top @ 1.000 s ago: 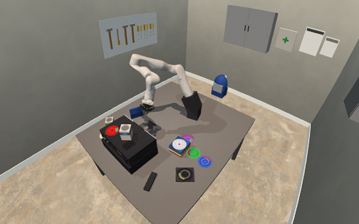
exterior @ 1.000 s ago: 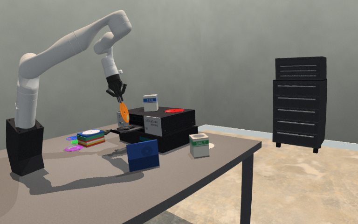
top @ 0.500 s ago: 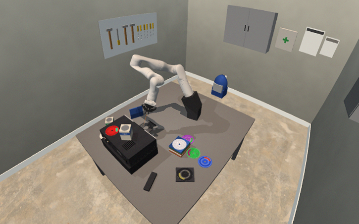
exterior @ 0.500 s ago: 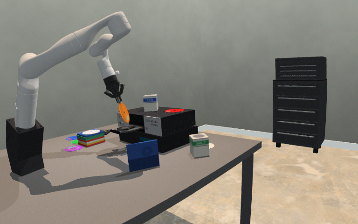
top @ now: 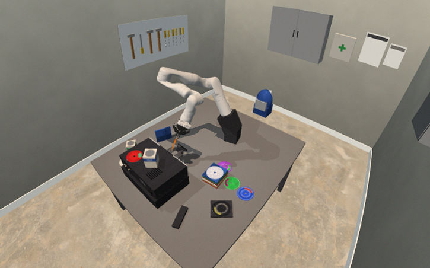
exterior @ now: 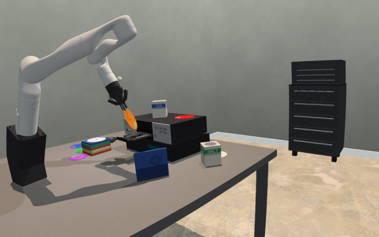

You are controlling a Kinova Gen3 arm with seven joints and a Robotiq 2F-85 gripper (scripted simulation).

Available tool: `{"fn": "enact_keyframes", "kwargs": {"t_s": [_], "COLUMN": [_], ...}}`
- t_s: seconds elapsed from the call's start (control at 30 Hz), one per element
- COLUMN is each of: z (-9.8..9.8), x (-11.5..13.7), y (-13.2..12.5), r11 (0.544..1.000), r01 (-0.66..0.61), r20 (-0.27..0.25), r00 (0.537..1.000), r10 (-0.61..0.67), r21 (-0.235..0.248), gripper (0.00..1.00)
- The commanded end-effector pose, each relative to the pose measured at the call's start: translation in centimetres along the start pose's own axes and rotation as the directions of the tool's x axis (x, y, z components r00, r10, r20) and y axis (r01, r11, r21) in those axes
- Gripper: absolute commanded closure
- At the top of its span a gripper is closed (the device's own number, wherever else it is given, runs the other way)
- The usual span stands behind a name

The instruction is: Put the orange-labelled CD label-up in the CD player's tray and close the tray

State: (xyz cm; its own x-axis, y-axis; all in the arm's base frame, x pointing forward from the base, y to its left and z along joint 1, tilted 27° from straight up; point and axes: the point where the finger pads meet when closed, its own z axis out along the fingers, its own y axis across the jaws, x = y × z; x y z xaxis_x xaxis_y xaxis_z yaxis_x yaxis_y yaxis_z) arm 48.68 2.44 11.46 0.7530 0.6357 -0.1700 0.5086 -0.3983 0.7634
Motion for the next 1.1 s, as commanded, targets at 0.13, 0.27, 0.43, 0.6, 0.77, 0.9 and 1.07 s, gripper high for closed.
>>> {"fn": "enact_keyframes", "kwargs": {"t_s": [0.13,0.27,0.43,0.6,0.77,0.9,1.07], "z": [-0.4,-0.3,-0.2,-0.1,0.0,0.2,0.5], "x": [0.4,0.3,0.3,0.3,0.3,0.3,0.3], "y": [-1.6,-2.2,-3.0,-3.8,-4.3,-4.9,-5.8], "r11": [0.998,0.995,0.988,0.977,0.969,0.955,0.934], "r01": [0.022,0.021,0.021,0.020,0.019,0.018,0.017], "r20": [-0.008,-0.008,-0.008,-0.008,-0.008,-0.009,-0.008], "r00": [1.000,1.000,1.000,1.000,1.000,1.000,1.000], "r10": [-0.022,-0.022,-0.022,-0.022,-0.022,-0.022,-0.022], "r21": [-0.051,-0.095,-0.152,-0.212,-0.248,-0.296,-0.356], "gripper": [0.89,0.89,0.89,0.89,0.89,0.89,0.89]}}
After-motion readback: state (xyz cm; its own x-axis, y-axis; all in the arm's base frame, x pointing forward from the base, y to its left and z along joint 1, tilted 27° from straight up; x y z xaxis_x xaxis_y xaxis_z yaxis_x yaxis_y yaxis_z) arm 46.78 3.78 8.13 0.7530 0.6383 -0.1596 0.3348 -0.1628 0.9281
